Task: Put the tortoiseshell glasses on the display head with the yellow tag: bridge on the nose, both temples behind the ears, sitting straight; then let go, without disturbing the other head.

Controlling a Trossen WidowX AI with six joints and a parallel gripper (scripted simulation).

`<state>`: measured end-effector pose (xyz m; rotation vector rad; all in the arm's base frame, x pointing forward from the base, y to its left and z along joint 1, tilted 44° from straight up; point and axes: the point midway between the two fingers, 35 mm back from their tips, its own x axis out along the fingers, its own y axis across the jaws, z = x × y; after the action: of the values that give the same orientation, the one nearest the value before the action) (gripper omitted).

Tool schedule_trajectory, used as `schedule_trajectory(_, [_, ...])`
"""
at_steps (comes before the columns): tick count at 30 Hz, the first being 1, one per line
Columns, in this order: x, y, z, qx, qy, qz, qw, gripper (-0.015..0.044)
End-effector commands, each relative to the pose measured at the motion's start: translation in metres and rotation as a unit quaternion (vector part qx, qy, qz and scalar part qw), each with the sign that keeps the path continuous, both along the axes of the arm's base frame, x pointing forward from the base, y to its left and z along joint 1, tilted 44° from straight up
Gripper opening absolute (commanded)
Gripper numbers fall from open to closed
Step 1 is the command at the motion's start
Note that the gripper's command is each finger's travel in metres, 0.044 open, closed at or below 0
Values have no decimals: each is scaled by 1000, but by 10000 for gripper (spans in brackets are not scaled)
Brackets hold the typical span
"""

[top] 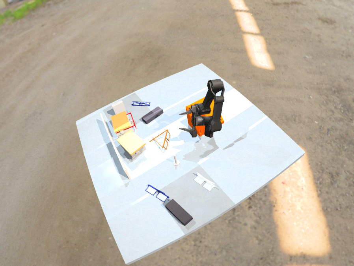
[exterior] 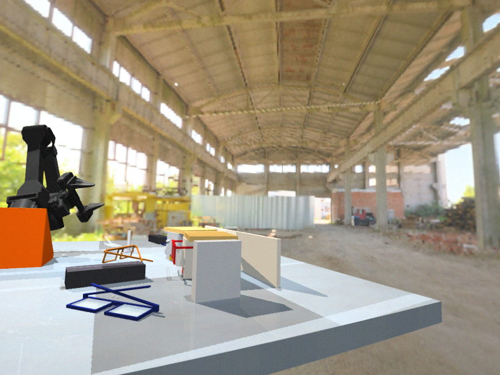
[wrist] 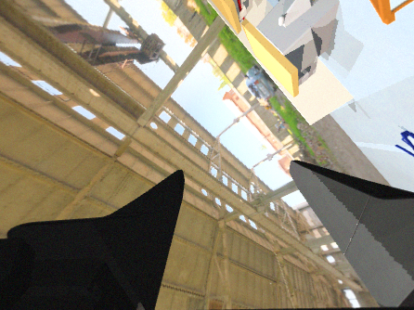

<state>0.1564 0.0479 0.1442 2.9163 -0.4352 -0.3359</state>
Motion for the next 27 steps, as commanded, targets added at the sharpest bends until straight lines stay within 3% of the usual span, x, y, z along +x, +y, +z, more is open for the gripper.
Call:
schedule_trajectory(1, [0, 0, 0, 0, 0, 0, 1000, 426])
schedule_trajectory(8, [0, 0, 0, 0, 0, 0, 1000, 440])
schedule_trajectory(15, [10, -8, -23, 117, 67, -198, 971, 256])
schedule_trajectory(17, [15, -7, -30, 196, 70, -260, 943, 204])
schedule_trajectory(22, [8, -16, -73, 247, 180, -420, 855, 200])
schedule_trajectory(27, [3, -11, -111, 322, 283, -545, 721, 200])
